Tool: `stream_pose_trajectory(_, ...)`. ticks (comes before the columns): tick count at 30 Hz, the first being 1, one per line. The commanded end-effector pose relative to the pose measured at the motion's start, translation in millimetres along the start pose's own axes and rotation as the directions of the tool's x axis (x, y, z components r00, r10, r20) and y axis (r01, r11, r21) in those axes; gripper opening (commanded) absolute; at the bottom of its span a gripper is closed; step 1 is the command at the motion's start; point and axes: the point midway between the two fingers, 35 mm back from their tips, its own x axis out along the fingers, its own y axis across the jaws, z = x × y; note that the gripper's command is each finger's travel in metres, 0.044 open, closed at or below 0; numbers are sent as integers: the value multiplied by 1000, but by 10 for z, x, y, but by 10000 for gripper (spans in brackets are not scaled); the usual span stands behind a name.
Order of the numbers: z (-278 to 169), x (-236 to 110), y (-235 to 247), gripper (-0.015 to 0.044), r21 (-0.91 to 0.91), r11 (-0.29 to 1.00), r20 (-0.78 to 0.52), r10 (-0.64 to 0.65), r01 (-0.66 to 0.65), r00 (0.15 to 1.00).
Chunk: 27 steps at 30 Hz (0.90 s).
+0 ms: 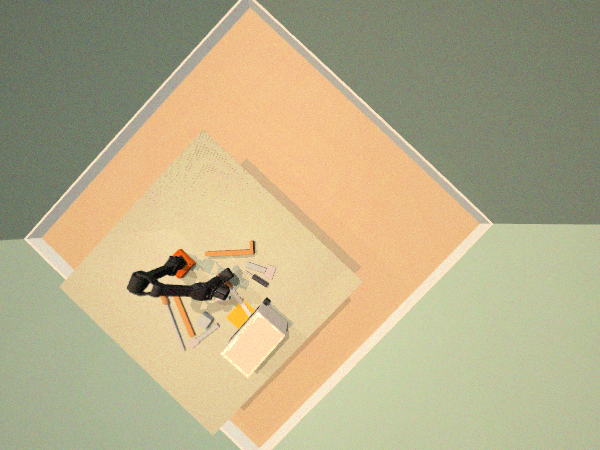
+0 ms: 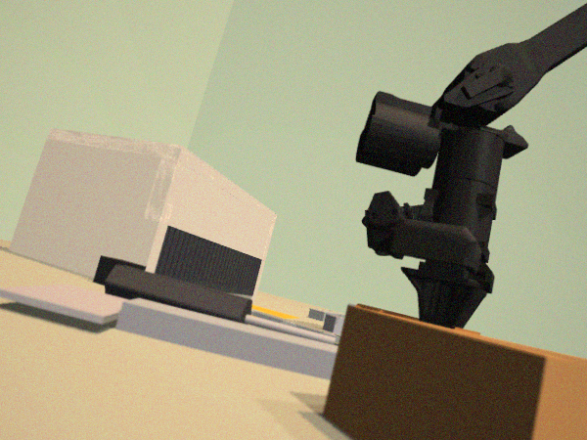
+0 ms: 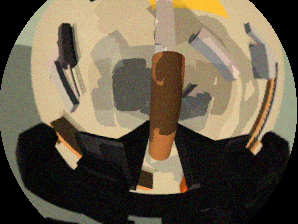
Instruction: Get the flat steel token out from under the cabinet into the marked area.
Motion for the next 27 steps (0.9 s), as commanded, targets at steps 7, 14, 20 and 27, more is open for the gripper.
stream_pose_trajectory(7,-164,10,4,0,4,1000,-6,-1,1,1000)
stream_pose_trajectory(14,-167,1,18,0,-1,1000,-2,1,-1,1000)
stream_pose_trajectory(20,-189,-9,59,0,2,1000,-3,1,-1,1000)
stream_pose_trajectory(27,-223,-24,122,0,5,1000,-5,1,-1,1000)
